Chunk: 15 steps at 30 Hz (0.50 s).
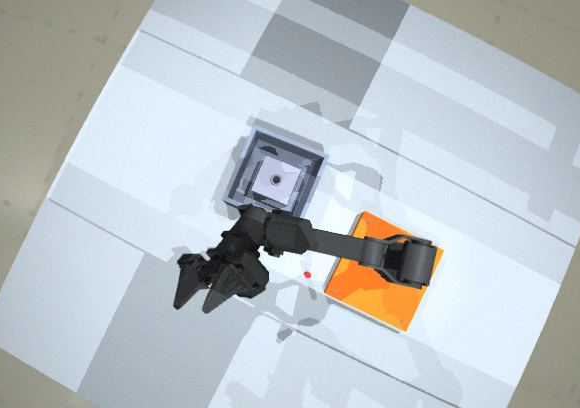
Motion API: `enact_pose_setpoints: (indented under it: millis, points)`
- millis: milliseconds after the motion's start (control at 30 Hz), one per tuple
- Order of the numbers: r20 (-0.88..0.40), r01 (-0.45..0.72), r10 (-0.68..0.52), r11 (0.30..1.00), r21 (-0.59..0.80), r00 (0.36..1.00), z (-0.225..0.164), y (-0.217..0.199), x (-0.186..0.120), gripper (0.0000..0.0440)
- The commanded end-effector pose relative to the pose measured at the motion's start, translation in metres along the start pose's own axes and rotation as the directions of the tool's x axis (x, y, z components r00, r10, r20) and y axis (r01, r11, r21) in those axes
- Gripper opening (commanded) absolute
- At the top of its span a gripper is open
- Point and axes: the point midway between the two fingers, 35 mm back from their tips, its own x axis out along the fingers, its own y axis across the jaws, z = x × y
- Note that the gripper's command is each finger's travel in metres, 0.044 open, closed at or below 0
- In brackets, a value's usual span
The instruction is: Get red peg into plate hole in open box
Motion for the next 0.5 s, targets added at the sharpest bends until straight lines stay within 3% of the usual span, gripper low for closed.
enact_pose_setpoints:
  millis: [0,67,467]
  points:
    - [-0.015,-0.007,0.008,1.0,0.03,1.0,-0.003,0.002,0.0,0.0417]
    - [-0.041,-0.021,0.025,0.995,0.093,0.999,-0.008,0.005,-0.001,0.044]
    - [-0.182,-0.048,0.146,0.89,0.454,0.972,-0.034,0.029,-0.008,0.044]
